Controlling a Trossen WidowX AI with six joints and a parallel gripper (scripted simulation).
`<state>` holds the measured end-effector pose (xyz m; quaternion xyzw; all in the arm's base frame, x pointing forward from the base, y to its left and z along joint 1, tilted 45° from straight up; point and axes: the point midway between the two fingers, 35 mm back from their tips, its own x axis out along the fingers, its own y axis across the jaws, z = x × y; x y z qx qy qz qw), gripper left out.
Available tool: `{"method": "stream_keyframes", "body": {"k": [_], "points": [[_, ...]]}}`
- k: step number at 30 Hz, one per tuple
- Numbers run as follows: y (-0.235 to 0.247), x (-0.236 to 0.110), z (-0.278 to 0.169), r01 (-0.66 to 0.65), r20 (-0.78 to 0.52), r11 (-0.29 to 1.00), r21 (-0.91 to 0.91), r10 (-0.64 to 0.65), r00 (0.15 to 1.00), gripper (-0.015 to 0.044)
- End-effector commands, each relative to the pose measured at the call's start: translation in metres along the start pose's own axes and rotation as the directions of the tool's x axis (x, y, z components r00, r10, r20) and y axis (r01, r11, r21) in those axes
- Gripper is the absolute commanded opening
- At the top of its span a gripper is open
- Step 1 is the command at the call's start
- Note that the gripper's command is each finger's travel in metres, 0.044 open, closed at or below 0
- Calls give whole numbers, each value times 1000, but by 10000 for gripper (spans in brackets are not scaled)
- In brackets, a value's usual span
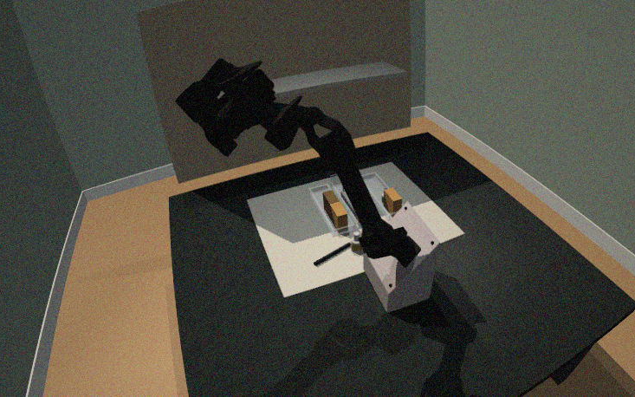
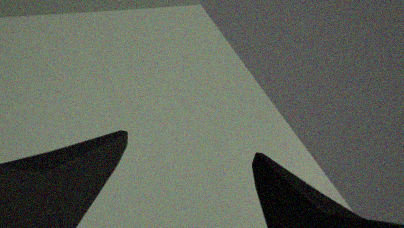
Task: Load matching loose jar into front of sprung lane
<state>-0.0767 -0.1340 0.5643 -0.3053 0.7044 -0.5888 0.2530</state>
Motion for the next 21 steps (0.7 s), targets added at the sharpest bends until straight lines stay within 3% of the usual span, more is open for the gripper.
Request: {"method": "stream_keyframes", "body": {"k": [1,11,21], "points": [[0,0,-2,0,-6,1000,6,0,1000,426],[31,-15,-109,68,-351,951,302,45,935,440],[93,-109,-220,379,-747,781,496,162,644,440]]}}
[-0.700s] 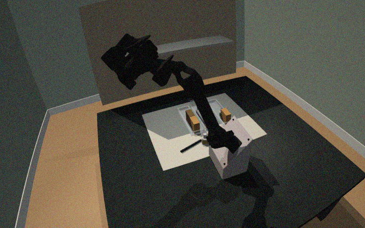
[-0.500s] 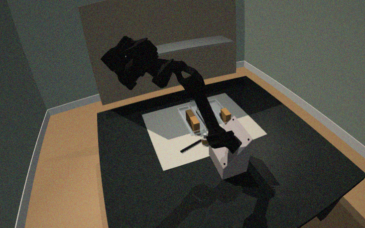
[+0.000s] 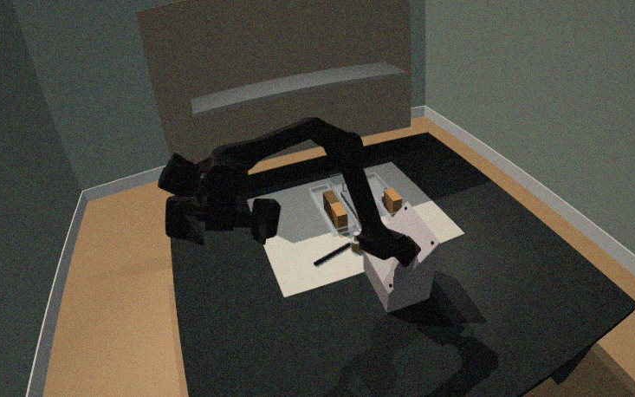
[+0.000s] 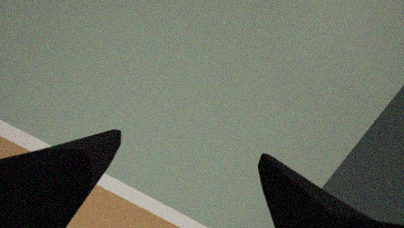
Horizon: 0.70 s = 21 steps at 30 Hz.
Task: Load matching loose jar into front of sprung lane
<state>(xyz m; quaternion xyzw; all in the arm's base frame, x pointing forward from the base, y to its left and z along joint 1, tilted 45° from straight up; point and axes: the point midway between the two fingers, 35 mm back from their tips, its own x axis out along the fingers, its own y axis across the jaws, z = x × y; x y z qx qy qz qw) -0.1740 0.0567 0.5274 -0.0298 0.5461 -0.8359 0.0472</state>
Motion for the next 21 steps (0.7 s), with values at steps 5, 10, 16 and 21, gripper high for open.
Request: {"method": "stream_keyframes", "body": {"k": [5,10,16,21], "points": [[-7,-32,-113,197,-372,947,255,-91,924,440],[3,-75,-177,363,-555,853,374,-108,825,440],[32,-148,-239,600,-747,667,441,-98,658,440],[68,-216,-271,787,-866,456,416,-65,495,440]]}}
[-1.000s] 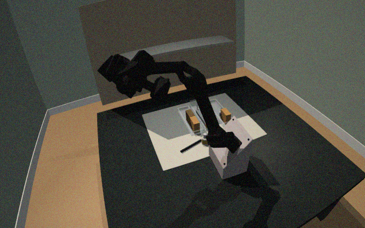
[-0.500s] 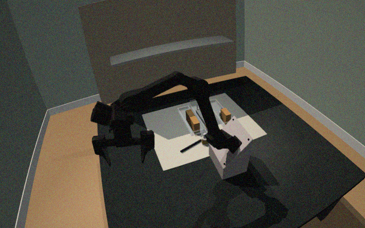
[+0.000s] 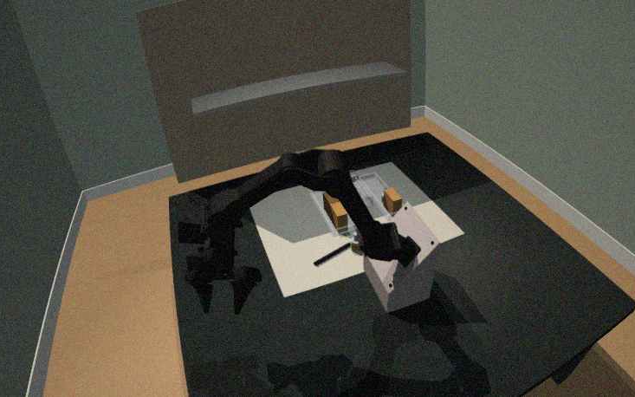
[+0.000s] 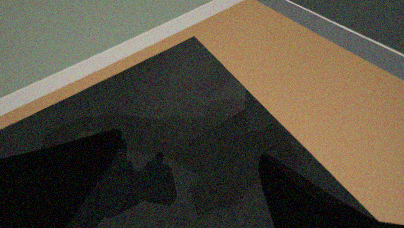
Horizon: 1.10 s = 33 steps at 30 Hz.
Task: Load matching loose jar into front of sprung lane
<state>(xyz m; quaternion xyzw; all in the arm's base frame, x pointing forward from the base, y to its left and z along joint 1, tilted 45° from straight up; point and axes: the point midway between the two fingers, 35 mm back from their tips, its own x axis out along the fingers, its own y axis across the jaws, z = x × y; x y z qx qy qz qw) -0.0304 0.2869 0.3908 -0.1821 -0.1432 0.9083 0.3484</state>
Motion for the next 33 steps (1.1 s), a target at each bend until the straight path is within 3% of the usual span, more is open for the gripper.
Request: {"method": "stream_keyframes", "body": {"k": [1,9,19,26,33], "points": [[-30,-22,-67,147,-139,965,216,-118,983,440],[-50,-89,-178,442,-375,727,525,-269,887,440],[-8,-189,-297,670,-606,138,729,-323,727,440],[65,-247,-359,639,-712,-314,702,-300,635,440],[159,-271,-393,396,-762,-724,566,-275,586,440]]}}
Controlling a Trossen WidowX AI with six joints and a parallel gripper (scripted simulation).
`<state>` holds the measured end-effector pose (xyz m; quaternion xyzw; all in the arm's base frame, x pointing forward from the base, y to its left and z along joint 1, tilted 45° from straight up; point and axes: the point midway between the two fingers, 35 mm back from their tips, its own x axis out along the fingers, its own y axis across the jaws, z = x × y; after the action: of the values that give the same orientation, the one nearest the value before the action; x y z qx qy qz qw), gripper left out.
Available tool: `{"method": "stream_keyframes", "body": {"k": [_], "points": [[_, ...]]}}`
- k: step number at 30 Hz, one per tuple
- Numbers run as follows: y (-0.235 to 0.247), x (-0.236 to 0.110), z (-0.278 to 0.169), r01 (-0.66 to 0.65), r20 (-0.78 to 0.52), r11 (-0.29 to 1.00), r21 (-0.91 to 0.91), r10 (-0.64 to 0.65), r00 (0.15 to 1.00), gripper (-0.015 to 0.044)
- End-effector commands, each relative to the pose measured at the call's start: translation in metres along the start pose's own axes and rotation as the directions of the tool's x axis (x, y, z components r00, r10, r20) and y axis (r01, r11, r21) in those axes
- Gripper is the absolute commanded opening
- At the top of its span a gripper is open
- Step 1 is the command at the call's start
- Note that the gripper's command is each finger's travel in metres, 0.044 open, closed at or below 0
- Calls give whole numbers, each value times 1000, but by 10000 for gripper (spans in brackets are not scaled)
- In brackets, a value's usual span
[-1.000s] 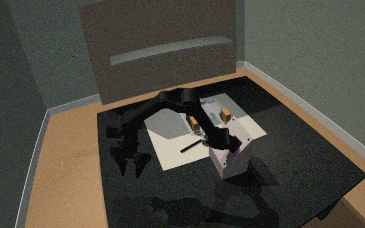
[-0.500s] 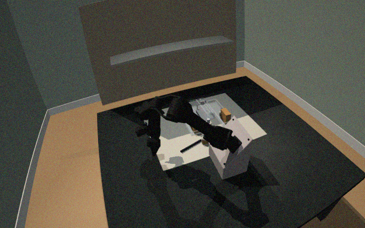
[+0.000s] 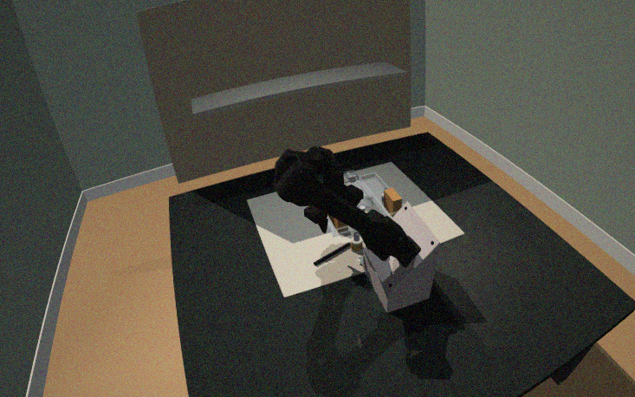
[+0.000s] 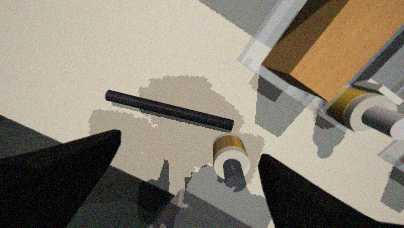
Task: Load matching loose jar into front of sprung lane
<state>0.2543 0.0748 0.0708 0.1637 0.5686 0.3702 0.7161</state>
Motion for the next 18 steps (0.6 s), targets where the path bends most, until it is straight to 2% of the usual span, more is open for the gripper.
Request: {"method": "stream_keyframes", "body": {"k": [1,12,16,18], "points": [[-43,-8,-41,25,-3,953,303,-26,1000,440],[-44,-7,-46,26,-1,939,344,-27,1000,440],[-45,22,-46,25,-1,939,344,-26,1000,440],[-45,24,-46,25,-1,939,344,-26,1000,440]]}}
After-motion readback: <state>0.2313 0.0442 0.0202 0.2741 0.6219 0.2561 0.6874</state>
